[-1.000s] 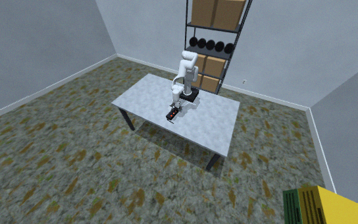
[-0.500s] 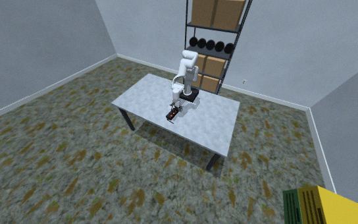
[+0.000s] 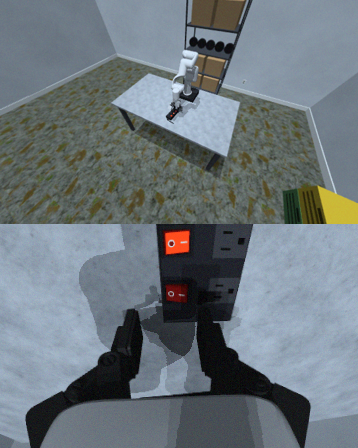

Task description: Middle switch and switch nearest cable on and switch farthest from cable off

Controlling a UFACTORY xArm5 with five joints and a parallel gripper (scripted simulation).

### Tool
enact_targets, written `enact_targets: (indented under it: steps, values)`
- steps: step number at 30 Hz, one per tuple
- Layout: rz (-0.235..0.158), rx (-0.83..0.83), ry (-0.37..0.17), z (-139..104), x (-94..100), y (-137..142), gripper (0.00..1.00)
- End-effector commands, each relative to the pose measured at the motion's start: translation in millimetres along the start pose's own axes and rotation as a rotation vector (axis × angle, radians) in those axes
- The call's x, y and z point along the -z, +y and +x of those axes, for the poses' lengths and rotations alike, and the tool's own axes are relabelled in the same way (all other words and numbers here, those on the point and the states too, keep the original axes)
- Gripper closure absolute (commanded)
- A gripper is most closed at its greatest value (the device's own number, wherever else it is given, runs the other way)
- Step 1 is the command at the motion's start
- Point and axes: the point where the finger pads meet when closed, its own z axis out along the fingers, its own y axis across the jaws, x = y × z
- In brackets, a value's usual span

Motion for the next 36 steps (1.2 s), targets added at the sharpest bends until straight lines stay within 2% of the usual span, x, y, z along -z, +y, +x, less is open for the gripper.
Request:
enact_targets:
  steps: [1,5,19,26,36]
  values:
    - [0.001,0.000,0.004,1.5,8.1,-0.2,0.00]
    - [0.001,0.000,0.004,1.5,15.5,-0.2,0.00]
    - [0.001,0.000,0.004,1.1,88.8,-0.1,0.00]
    - [0.001,0.000,0.004,1.0,97.3,-0.1,0.00]
    - [0.001,0.000,0.004,1.0,97.5,-0.1,0.00]
